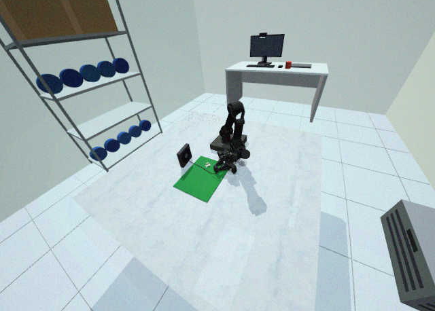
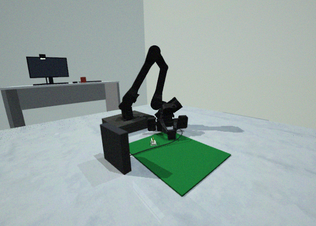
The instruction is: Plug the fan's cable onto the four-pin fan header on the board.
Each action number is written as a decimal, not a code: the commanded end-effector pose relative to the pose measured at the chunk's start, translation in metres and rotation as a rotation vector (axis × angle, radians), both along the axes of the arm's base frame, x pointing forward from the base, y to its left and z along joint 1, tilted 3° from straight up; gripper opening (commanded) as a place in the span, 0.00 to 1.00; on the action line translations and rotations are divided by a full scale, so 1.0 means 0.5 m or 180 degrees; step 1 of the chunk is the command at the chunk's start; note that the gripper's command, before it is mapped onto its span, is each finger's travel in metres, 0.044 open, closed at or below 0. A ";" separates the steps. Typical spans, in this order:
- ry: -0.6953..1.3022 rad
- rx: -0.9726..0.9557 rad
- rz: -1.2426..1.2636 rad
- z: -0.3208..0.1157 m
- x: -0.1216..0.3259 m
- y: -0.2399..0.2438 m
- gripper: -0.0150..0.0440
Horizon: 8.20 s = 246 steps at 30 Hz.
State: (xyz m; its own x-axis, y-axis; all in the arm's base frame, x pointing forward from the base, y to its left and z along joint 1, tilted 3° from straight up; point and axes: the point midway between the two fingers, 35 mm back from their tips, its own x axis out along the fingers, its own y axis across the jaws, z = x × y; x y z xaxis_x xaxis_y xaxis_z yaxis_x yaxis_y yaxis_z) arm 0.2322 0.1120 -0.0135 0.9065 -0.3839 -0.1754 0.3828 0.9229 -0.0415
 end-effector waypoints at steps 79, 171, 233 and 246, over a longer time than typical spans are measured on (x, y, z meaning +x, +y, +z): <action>0.1496 0.0122 0.0007 -0.042 0.104 0.042 0.60; 0.4373 0.0721 0.1027 0.324 0.071 0.025 1.00; 0.4354 0.0721 0.1018 0.027 0.077 0.013 0.60; 0.4363 0.0720 0.1022 0.077 0.078 0.016 0.25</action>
State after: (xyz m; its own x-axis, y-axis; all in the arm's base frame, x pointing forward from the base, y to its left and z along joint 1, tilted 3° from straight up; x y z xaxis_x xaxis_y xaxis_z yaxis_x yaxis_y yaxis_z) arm 0.2682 0.1174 0.0041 0.0035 -0.0505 -0.9987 -0.0618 0.9968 -0.0506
